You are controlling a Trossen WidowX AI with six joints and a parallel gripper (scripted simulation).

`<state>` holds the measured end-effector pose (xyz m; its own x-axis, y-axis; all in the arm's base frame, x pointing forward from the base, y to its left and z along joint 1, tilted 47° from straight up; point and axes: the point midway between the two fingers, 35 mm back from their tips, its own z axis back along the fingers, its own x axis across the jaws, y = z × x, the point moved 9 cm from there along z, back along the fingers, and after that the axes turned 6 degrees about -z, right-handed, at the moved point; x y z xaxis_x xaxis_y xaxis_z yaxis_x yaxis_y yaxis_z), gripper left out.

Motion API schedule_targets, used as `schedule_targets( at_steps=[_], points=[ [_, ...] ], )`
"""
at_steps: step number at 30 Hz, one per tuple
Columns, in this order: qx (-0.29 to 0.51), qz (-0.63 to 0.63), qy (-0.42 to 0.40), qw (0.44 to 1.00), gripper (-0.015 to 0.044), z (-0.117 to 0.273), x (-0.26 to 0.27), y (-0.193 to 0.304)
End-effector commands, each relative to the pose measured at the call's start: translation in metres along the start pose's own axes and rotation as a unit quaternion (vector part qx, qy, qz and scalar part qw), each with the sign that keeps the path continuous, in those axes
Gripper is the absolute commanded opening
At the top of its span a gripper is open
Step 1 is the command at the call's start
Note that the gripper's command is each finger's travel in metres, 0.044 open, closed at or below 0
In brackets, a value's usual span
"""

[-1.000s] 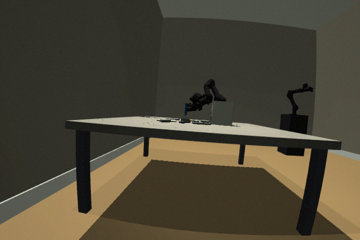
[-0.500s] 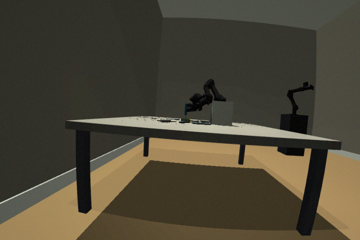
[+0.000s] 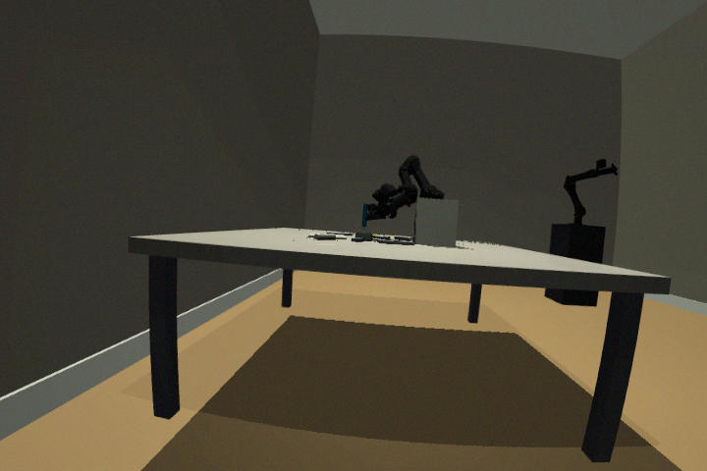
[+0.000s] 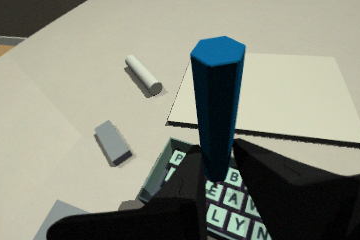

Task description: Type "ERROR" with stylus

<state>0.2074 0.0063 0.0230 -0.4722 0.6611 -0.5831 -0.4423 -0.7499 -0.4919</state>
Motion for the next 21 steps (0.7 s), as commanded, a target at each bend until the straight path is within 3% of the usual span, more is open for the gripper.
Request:
schedule_targets(
  at_steps=[1, 21],
  points=[
    [0.001, 0.003, -0.005, 1.000, 0.0081, -0.0015, 0.0015, 0.0028],
    [0.001, 0.003, -0.005, 1.000, 0.0081, -0.0045, 0.0010, 0.0083]
  ],
)
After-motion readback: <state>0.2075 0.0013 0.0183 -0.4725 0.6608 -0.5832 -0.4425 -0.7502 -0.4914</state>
